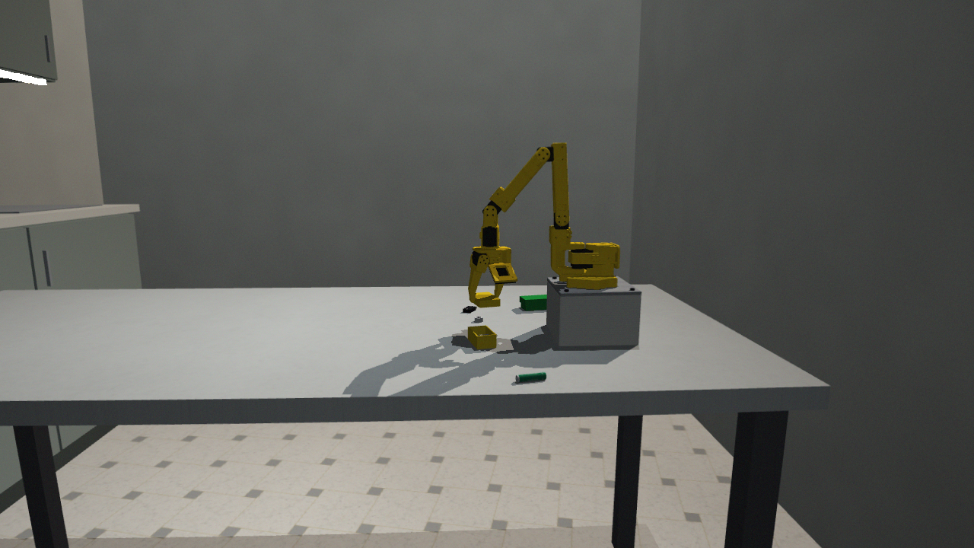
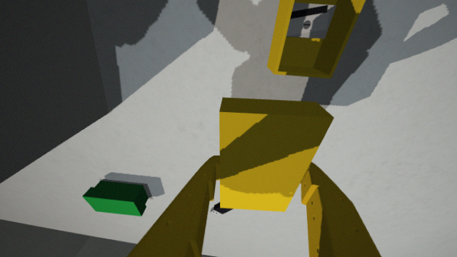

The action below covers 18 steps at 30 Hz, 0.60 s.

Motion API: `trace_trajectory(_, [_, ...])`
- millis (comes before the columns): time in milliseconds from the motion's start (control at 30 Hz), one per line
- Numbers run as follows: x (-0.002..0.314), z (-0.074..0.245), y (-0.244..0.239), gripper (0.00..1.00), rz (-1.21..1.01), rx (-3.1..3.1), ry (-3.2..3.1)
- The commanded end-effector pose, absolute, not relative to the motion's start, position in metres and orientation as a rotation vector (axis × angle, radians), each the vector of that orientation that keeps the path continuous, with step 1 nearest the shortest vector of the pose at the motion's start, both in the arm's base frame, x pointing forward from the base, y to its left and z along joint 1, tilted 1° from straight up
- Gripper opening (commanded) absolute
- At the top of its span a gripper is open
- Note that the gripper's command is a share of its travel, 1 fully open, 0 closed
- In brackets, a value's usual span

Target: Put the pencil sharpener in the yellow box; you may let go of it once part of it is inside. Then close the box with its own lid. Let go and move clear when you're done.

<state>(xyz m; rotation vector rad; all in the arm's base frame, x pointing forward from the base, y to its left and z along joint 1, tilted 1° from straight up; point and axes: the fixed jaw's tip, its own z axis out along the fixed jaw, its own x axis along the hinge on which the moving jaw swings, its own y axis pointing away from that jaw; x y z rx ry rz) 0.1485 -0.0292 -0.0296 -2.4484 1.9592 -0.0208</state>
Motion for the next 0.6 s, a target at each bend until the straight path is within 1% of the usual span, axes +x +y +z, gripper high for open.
trace_trajectory(0, [0.1459, -0.0284, -0.0296, 0.22, -0.014, -2.438, 1.973])
trace_trajectory(567, [0.1438, -0.0258, -0.0296, 0.22, -0.014, -2.438, 1.973])
